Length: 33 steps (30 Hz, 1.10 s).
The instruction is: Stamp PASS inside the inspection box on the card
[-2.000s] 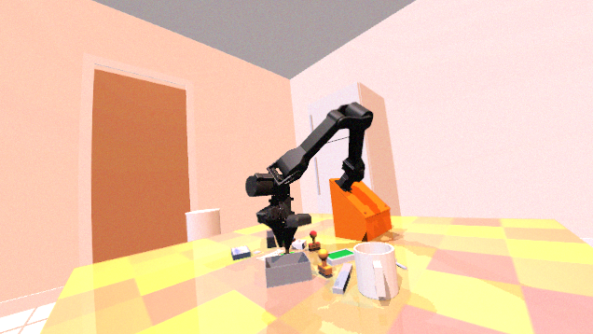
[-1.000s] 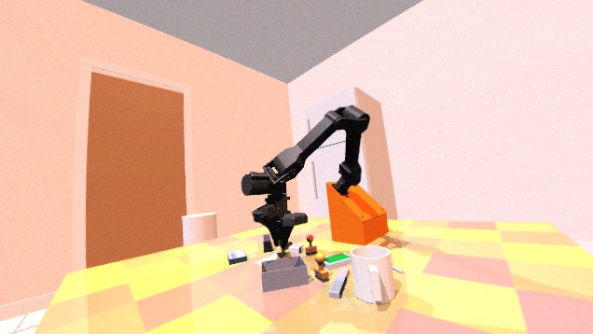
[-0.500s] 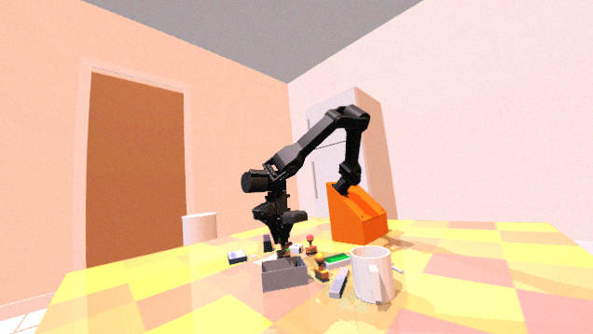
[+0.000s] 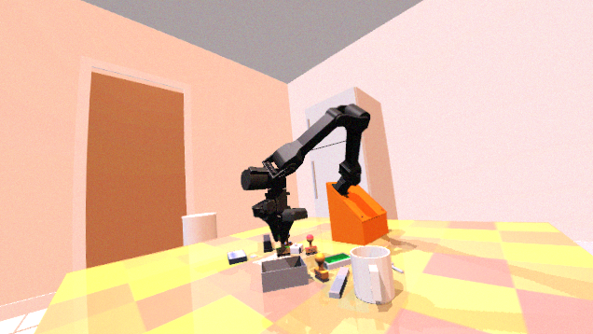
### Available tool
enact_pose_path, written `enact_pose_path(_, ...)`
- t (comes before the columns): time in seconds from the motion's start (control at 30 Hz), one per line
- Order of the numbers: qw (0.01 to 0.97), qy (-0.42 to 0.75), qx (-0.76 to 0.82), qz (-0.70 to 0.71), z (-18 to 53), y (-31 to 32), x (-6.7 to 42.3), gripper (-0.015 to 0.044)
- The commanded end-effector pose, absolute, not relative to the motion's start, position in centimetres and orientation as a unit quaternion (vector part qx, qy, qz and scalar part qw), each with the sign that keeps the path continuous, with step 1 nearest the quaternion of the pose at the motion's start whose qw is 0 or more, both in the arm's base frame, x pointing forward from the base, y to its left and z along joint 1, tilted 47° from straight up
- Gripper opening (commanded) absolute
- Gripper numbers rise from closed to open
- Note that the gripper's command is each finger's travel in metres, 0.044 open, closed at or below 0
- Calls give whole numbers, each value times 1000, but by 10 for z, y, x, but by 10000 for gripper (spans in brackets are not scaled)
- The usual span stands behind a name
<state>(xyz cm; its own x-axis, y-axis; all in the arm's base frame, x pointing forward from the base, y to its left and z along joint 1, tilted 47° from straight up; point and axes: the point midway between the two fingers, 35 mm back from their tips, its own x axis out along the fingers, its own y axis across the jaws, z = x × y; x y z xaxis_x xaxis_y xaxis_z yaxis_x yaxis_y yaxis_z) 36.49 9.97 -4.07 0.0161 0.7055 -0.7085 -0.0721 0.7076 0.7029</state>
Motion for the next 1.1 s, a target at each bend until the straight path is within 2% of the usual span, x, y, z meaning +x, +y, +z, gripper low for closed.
enact_pose_path(0.0, 669, 639, 245, 290, -39, 98, 365, 0)
enact_pose_path(1.07, 668, 644, 238, 287, -27, 88, 364, 0)
